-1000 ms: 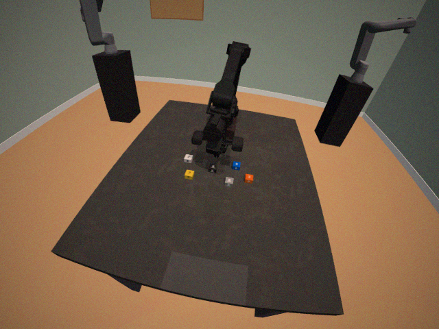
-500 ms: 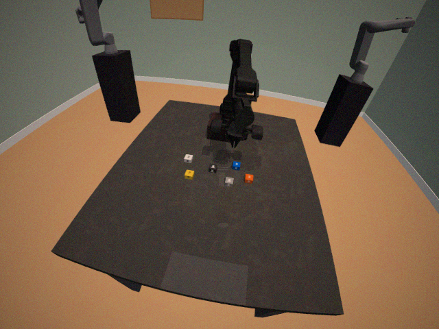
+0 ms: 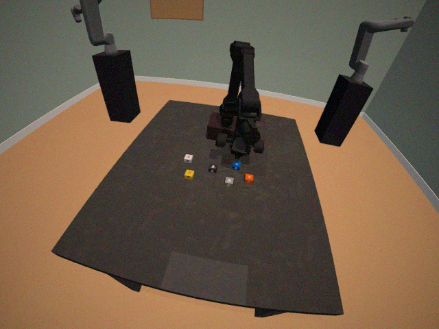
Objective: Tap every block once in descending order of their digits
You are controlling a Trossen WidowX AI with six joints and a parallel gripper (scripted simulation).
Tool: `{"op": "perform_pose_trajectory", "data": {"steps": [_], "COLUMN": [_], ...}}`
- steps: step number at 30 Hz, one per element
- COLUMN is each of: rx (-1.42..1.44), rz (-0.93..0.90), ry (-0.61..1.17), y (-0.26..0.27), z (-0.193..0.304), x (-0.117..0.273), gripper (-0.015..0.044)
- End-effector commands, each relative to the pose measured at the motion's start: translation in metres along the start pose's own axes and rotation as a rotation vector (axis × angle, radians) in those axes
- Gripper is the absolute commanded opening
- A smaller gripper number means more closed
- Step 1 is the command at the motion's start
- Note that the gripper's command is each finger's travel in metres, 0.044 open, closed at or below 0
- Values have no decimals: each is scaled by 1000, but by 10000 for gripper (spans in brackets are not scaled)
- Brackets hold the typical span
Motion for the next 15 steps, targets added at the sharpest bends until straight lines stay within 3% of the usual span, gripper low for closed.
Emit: {"op": "perform_pose_trajectory", "data": {"steps": [1,15], "rx": [-7,-7], "rz": [-2,-2], "ry": [-14,-14], "y": [0,0], "z": [0,0], "x": [-9,-29], "gripper": [20,20]}}
Point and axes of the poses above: the point midway between the two fingers, 35 mm back from their tips, its own x axis back along the fingers, its own y axis across the jaws, z = x × y, the point moved 6 cm from there along x, back along the fingers, and after that the axes turned 5 degrees about -x, right-handed, at the moved point
